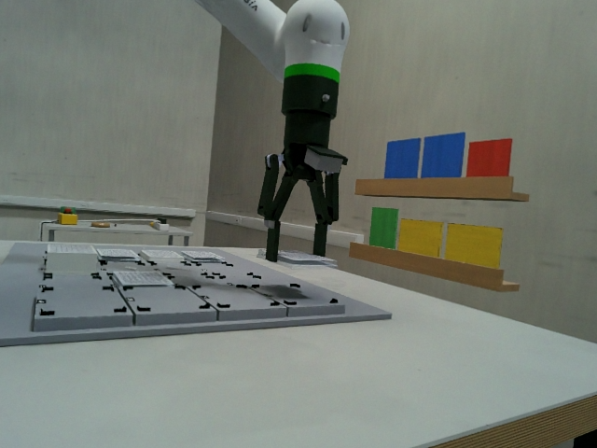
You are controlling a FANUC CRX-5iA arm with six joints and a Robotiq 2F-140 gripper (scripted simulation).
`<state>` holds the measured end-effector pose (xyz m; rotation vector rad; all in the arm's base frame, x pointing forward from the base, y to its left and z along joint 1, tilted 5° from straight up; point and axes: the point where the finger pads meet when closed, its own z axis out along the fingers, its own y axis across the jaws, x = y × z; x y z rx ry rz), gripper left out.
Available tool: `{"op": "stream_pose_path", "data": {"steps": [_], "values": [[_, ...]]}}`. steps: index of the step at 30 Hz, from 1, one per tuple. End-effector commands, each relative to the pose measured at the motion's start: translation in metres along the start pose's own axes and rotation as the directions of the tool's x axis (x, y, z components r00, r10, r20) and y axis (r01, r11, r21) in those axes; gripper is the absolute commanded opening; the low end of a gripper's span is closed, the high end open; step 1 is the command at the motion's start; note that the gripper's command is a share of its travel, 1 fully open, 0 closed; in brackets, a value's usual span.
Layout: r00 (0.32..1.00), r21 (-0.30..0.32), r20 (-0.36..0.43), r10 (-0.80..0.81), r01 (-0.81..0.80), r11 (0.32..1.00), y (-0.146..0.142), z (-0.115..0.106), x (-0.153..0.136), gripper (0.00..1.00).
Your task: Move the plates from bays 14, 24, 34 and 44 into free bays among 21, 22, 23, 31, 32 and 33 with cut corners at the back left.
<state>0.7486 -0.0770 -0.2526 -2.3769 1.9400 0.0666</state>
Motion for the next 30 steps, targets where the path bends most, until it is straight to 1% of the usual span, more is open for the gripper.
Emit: {"op": "stream_pose_path", "data": {"steps": [1,5,30], "values": [[1.0,0.002,-0.001,-0.001,0.001,1.0,0.002,-0.002,-0.004,0.1],[1.0,0.002,-0.001,-0.001,0.001,1.0,0.005,-0.002,-0.008,0.1],[1.0,0.002,-0.001,-0.001,0.001,1.0,0.038,-0.001,-0.06,0.1]]}}
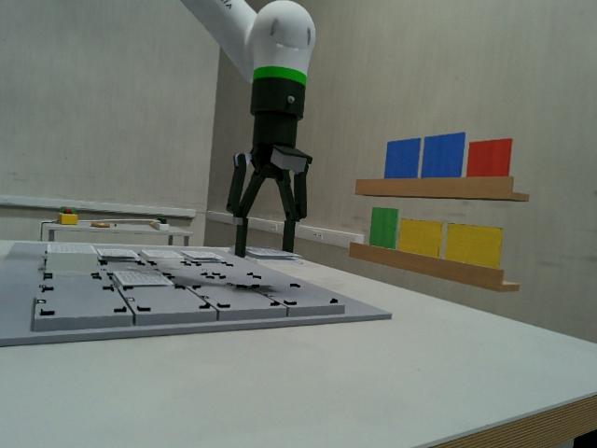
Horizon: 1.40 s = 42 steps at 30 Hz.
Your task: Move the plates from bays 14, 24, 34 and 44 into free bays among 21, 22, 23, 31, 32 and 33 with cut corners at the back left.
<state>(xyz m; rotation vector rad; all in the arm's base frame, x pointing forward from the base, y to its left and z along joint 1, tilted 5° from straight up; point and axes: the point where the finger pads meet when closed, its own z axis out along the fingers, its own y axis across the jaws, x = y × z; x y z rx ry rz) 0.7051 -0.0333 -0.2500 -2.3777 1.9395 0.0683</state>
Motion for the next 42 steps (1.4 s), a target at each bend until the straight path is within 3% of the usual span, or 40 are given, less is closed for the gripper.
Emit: {"op": "stream_pose_path", "data": {"steps": [1,42], "values": [[1.0,0.003,-0.001,0.0,0.0,1.0,0.006,-0.002,-0.011,0.1],[1.0,0.003,-0.001,0.0,0.0,1.0,0.058,-0.001,-0.091,0.1]]}}
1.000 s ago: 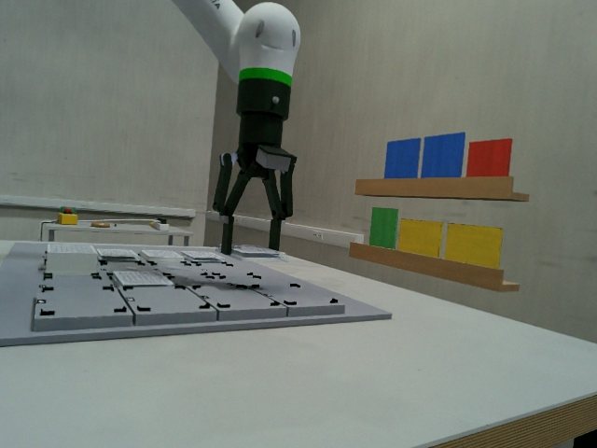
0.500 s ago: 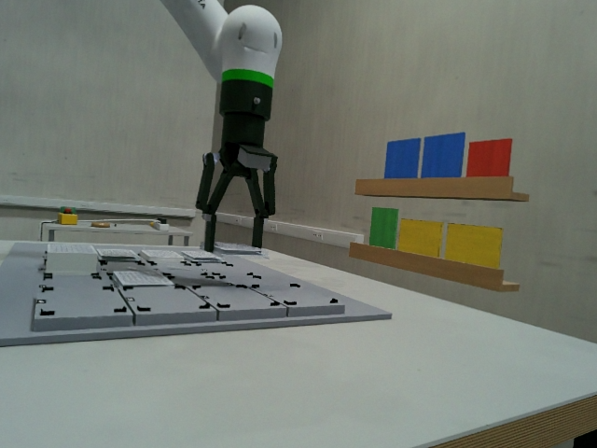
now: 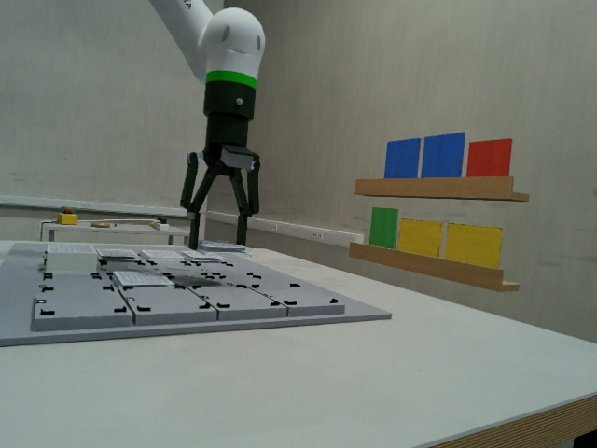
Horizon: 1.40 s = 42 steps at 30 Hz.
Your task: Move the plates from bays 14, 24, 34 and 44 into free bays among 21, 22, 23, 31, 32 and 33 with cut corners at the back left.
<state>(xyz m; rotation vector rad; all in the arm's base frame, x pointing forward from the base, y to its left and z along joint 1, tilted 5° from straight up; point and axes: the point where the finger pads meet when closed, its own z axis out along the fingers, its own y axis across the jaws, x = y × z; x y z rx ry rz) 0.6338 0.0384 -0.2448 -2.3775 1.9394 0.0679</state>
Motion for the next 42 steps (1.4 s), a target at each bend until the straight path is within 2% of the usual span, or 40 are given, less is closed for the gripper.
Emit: {"op": "stream_pose_path", "data": {"steps": [1,11,24,42], "values": [[1.0,0.003,-0.001,0.0,0.0,1.0,0.003,-0.001,-0.006,0.1],[1.0,0.003,-0.001,0.0,0.0,1.0,0.017,-0.001,-0.028,0.1],[1.0,0.003,-0.001,0.0,0.0,1.0,0.018,-0.001,-0.029,0.1],[1.0,0.003,-0.001,0.0,0.0,1.0,0.017,0.02,-0.028,0.1]]}}
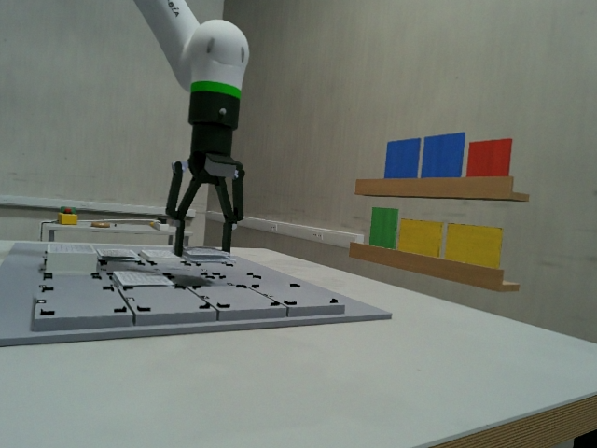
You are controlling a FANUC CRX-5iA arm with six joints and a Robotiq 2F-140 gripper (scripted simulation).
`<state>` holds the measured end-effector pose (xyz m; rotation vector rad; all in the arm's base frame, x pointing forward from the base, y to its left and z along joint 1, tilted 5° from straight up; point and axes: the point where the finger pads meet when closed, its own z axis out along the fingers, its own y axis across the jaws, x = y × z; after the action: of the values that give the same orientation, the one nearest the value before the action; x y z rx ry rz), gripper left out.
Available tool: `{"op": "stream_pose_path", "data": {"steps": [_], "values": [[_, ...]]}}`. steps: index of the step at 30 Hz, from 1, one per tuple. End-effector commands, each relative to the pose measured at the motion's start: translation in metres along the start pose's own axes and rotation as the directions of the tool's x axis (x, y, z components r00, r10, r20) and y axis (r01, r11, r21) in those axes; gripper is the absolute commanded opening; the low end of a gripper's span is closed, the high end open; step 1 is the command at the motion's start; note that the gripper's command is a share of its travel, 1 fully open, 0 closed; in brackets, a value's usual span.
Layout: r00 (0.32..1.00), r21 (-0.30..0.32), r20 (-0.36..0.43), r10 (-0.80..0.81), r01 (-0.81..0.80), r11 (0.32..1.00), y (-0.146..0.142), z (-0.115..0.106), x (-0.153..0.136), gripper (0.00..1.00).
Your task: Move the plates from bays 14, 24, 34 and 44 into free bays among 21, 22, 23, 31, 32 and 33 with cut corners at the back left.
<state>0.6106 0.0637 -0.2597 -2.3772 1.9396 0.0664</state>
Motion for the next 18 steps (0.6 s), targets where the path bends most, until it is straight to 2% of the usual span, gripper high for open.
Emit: {"op": "stream_pose_path", "data": {"steps": [1,18], "values": [[1.0,0.002,0.0,0.0,0.0,1.0,-0.001,0.005,0.0,0.1],[1.0,0.002,0.0,0.0,0.0,1.0,-0.002,0.025,0.001,0.1]]}}
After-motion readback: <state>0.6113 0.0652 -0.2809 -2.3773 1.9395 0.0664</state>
